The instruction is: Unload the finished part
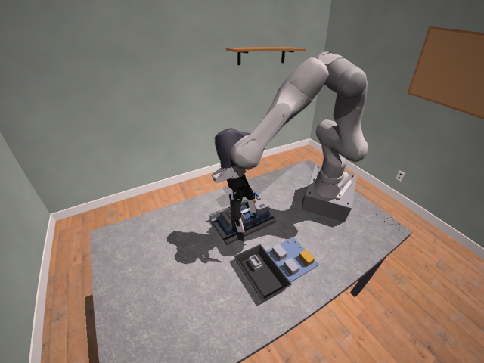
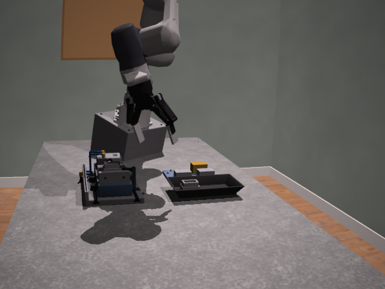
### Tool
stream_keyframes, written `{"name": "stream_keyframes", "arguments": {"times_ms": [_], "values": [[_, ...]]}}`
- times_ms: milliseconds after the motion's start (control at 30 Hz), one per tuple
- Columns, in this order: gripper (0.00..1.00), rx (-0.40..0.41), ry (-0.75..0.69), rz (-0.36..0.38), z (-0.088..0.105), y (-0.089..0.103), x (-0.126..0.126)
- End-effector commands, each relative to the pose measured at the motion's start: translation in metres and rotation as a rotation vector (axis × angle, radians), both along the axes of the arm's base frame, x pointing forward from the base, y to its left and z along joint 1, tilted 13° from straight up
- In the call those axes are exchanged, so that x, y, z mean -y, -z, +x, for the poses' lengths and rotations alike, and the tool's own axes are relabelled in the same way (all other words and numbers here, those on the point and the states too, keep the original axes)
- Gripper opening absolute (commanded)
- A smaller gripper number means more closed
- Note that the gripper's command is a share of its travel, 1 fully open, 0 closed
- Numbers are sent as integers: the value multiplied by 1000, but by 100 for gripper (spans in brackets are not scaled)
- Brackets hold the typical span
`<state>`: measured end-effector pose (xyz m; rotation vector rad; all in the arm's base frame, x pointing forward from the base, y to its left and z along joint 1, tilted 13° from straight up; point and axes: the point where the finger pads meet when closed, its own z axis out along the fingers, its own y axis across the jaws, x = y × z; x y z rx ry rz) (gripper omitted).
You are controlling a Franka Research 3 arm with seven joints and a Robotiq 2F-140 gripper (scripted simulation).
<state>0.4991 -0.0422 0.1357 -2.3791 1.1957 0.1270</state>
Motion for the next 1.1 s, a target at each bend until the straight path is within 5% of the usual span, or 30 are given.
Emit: {"name": "stream_keyframes", "arguments": {"times_ms": [0, 1067], "values": [[100, -63, 150, -38, 0, 2, 21], [100, -131, 573, -189, -15, 1, 123]]}}
